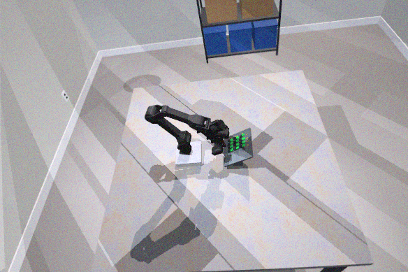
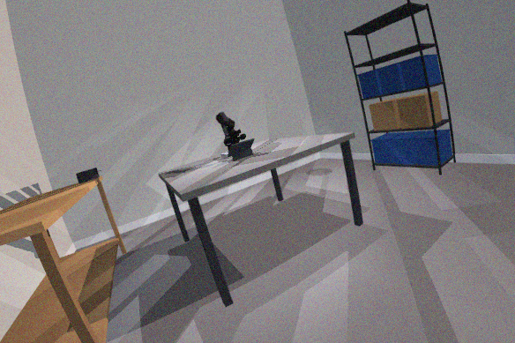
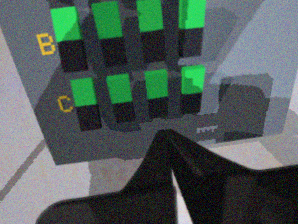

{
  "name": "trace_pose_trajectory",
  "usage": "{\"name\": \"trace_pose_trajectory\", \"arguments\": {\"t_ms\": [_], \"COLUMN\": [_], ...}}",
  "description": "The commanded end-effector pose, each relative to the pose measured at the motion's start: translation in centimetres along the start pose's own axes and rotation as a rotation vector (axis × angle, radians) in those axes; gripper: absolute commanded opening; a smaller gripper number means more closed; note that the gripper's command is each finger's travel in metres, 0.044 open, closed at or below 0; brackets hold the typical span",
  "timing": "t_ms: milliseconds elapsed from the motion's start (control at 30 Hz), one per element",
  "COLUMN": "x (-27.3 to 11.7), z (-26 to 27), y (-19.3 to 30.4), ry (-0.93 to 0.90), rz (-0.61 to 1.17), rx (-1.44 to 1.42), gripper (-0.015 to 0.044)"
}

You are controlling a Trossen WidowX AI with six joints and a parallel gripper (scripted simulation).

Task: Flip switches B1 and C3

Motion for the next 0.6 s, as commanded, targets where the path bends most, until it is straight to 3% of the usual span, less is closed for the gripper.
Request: {"name": "trace_pose_trajectory", "arguments": {"t_ms": [0,233,400,567], "x": [-4.2,-4.5,-5.2,-5.3], "z": [0.0,0.1,1.4,1.4], "y": [-0.6,-0.8,-5.3,-5.5], "ry": [0.0,0.0,-0.002,-0.002], "rz": [-0.023,-0.022,-0.025,-0.026], "rx": [-0.004,-0.003,-0.003,-0.003], "gripper": [0.0,0.0,0.0,0.0]}}
Point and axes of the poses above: the point midway between the two fingers, 35 mm back from their tips, its own x axis out along the fingers, its own z axis across the jaws, y = z × x, the point moved 3 cm from there along -x, back along the fingers, and after that the axes turned 2 degrees about x, right-handed, at the moved point
